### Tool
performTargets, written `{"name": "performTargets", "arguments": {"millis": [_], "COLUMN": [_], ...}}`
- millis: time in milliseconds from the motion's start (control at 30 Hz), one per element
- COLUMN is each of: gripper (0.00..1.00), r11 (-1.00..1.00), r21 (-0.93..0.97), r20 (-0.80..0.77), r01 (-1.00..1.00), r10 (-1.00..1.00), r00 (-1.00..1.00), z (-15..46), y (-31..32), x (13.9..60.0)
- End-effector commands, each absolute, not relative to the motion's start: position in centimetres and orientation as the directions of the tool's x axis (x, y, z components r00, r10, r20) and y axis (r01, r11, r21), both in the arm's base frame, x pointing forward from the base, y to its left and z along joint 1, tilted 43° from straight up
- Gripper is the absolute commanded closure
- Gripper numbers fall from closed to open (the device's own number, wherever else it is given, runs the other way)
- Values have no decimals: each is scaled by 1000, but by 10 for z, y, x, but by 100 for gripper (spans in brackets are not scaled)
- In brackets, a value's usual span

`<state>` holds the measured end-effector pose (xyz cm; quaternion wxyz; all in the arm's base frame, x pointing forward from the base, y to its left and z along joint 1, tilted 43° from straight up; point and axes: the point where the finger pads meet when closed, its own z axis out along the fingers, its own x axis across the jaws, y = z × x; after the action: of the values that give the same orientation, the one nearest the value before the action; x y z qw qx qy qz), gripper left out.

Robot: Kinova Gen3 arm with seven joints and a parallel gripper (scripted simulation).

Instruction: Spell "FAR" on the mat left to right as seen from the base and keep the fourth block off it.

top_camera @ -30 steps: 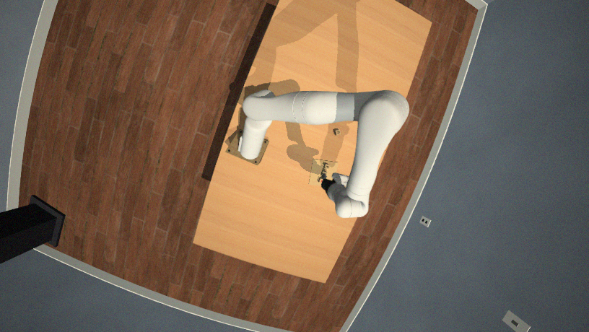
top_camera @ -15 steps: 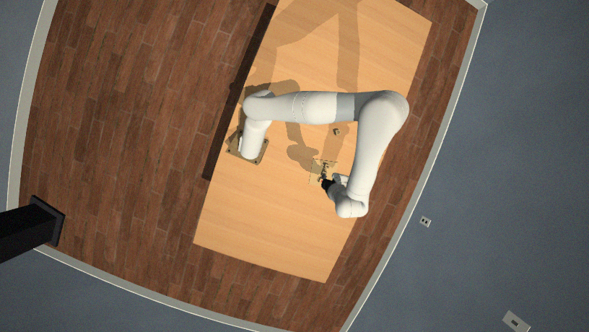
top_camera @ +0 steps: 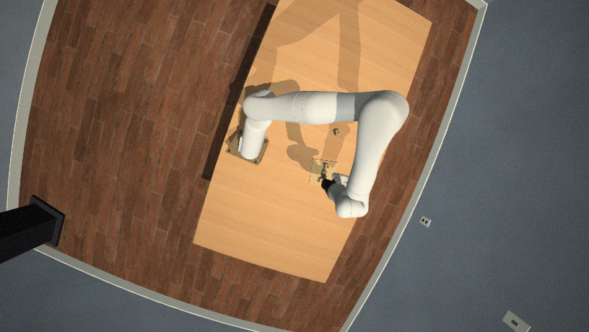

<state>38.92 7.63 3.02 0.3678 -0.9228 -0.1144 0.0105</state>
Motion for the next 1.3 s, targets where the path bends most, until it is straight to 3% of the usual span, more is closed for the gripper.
{"name": "performTargets", "arguments": {"millis": [0, 567, 1267], "gripper": [0, 0, 0], "r11": [-705, -706, -706], "r21": [-681, -678, -678], "r20": [62, 68, 69], "r01": [200, 204, 206], "r10": [216, 217, 218], "r00": [974, 974, 974], "z": [32, 36, 94], "y": [73, 70, 18], "x": [389, 392, 400]}}
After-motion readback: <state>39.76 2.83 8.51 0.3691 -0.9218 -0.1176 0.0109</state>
